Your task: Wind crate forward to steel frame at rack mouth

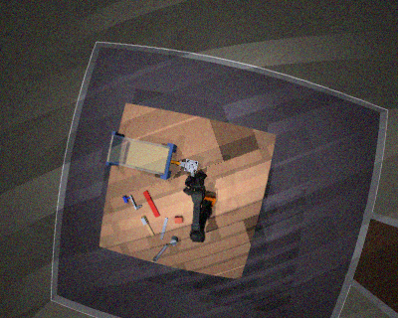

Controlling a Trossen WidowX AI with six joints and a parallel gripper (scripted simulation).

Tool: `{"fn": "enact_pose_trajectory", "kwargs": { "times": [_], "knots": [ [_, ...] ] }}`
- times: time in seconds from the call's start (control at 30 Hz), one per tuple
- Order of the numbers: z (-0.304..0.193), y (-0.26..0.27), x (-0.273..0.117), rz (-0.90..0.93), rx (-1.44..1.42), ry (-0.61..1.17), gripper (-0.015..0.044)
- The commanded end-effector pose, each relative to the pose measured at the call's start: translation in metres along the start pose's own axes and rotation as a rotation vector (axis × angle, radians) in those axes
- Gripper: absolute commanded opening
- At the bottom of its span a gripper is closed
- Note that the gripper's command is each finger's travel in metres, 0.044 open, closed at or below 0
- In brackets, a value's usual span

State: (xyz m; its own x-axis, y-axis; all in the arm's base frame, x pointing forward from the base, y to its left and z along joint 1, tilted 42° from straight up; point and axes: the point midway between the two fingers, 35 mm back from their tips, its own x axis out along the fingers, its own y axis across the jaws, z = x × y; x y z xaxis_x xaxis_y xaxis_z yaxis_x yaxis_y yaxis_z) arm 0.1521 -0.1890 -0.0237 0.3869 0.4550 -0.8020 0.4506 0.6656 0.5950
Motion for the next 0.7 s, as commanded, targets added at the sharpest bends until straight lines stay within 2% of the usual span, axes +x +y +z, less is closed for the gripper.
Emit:
{"fn": "enact_pose_trajectory", "kwargs": {
  "times": [0.0,0.67],
  "knots": [
    [-0.011,-0.016,-0.004,-0.035,0.021,0.025,0.0],
    [-0.021,-0.048,-0.009,-0.038,0.021,0.025,0.0]
  ]
}}
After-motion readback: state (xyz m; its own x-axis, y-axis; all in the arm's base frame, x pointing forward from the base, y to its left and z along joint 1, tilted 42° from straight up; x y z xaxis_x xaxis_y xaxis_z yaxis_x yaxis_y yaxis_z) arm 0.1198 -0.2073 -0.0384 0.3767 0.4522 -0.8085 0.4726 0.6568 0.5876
